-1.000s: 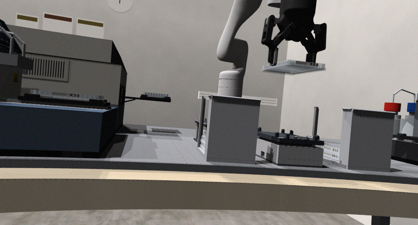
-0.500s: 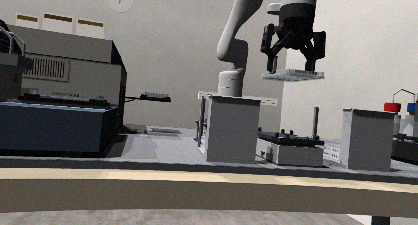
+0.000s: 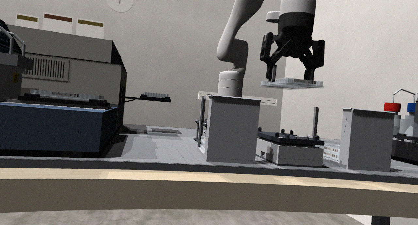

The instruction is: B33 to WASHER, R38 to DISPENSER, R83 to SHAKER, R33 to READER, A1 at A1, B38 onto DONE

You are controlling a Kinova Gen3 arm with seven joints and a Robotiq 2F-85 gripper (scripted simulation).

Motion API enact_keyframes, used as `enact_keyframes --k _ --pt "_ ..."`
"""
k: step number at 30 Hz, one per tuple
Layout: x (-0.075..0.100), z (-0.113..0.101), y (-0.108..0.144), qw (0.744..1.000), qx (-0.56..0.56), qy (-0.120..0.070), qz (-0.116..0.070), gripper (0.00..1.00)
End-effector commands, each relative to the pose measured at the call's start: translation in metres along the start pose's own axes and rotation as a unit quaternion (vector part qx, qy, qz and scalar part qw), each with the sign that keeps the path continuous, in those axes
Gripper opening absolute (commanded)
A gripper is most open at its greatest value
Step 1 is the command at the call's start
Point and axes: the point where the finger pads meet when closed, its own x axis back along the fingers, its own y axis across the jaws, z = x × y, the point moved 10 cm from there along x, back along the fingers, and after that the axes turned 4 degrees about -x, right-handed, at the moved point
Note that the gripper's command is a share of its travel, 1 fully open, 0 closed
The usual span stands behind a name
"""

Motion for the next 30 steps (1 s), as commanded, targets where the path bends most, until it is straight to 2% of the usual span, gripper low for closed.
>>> enact_keyframes --k 1,30 --pt "-0.002 0.0 0.0 1.0 0.0 -0.001 0.0 0.94" --pt "-0.038 0.0 0.0 1.0 0.0 -0.001 0.0 0.94"
